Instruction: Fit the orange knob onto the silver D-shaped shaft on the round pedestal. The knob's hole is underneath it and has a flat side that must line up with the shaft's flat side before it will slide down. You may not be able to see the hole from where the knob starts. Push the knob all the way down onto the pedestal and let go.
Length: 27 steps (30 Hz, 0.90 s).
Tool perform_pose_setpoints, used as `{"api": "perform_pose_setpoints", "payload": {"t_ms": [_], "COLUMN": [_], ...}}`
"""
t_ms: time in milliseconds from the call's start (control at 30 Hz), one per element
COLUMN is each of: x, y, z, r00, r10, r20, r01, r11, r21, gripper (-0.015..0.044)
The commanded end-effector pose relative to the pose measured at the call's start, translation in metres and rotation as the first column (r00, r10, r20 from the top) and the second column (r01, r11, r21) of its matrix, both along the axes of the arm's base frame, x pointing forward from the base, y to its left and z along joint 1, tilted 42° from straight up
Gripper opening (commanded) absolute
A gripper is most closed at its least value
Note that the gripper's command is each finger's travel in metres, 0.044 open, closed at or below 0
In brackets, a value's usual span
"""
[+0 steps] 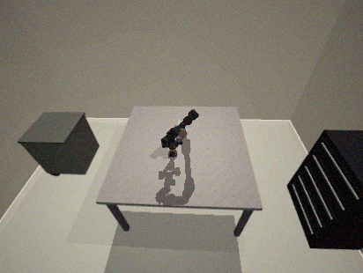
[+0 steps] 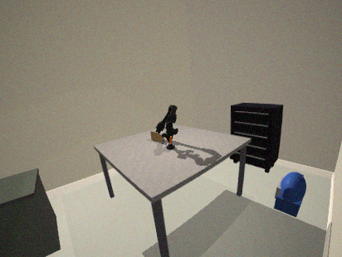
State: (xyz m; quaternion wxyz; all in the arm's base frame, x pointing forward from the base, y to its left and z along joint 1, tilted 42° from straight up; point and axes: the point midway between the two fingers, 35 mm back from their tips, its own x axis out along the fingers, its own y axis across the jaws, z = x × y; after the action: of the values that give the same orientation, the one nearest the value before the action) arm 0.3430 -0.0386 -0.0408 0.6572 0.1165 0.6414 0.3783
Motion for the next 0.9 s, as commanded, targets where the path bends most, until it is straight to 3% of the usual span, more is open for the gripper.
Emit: {"api": "perform_pose_setpoints", "payload": {"t_ms": [0,267,867], "x": [-0.0015,-0.0038,0.001], "y": [-0.0028,-0.004,-0.003], "z": [0.0034,0.0046,0.0015], "r00": [1.0,0.978,0.978], "r10": [-0.003,-0.161,-0.161], "r20": [0.002,-0.131,-0.131], "r01": [0.003,0.158,0.158], "r11": [1.0,0.987,0.987], "r21": [0.0,-0.033,-0.033], "gripper": [0.0,0.0,0.0]}}
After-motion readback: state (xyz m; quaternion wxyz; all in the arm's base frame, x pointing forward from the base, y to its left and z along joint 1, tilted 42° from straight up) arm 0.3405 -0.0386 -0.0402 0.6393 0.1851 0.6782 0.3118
